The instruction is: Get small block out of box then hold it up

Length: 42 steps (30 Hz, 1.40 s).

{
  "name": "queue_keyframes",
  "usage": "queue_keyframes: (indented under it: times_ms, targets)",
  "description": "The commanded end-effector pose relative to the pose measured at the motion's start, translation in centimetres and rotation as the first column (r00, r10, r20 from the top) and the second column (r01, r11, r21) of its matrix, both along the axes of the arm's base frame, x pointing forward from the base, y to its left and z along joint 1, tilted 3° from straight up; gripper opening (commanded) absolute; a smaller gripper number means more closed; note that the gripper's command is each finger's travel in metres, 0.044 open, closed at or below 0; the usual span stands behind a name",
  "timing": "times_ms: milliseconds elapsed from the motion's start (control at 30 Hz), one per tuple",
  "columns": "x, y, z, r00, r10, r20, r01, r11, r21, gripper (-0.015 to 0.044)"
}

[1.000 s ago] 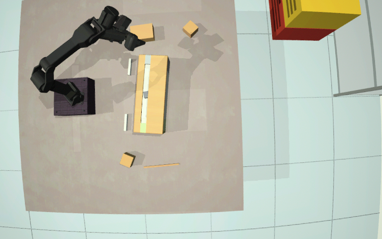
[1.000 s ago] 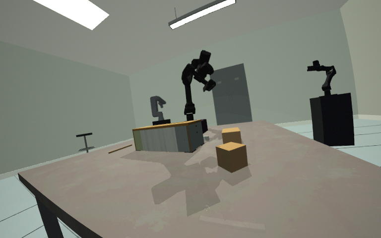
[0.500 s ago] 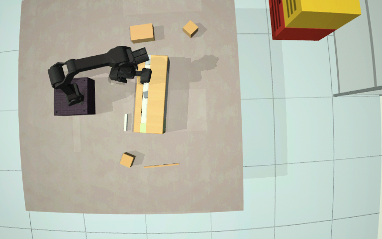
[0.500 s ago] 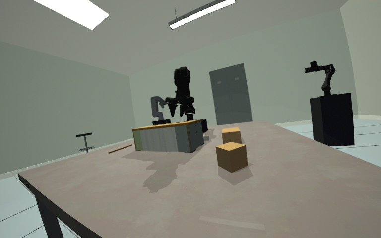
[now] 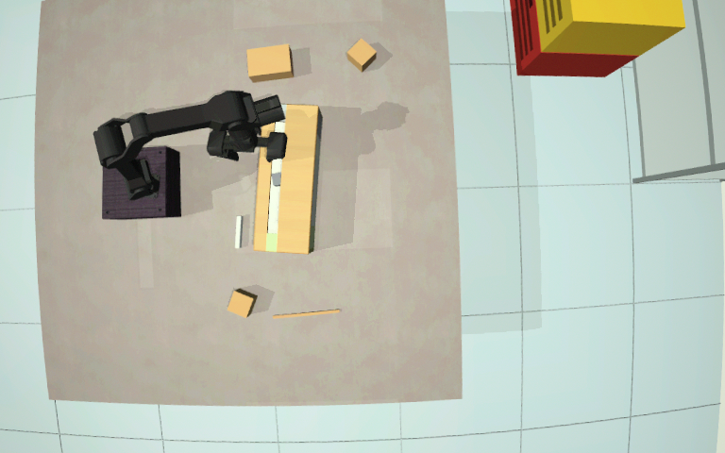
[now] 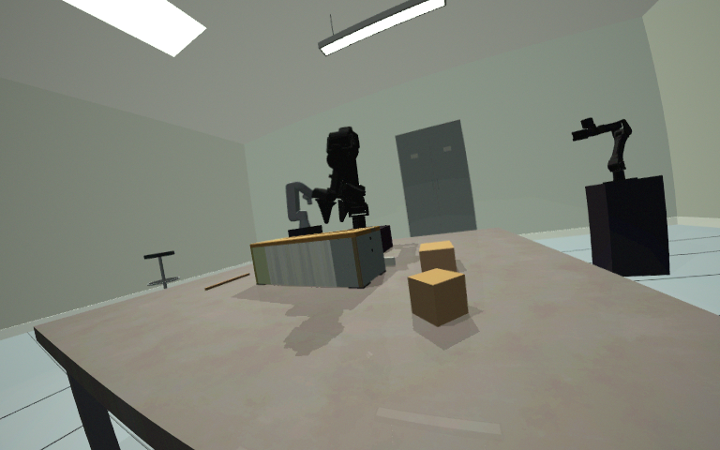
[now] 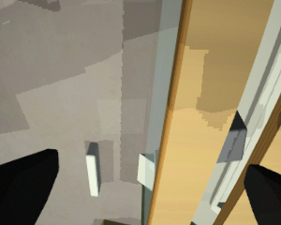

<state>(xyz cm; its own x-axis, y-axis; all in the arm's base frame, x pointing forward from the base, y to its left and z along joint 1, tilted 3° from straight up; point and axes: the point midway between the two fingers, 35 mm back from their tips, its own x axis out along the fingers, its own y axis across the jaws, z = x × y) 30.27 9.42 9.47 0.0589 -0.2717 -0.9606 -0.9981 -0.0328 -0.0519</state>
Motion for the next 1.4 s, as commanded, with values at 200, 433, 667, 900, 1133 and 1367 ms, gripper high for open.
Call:
queue_keyframes:
  times_ms: [200,433,667,900,1133,1367]
  targets:
    - [0.3,0.1,-2.0,1.0,0.004,-0.015,-0.004,1.0,0.0,0.04]
    - [0.5,0.1,-3.1,1.0,0.004,-0.015,-0.004,1.0,0.0,0.04]
    - [0.6,0.2,-4.3,1.0,0.004,-0.015,-0.004,1.0,0.0,0.04]
    - [0.7,0.2,-5.4,1.0,0.004,-0.015,-0.004,1.0,0.0,0.04]
    - [0.8,0.3,-6.5,1.0,0.004,-0.015,-0.004,1.0,0.0,0.04]
    - [0.8,0.3,-7.4,1.0,0.004,-0.015,-0.004,1.0,0.0,0.04]
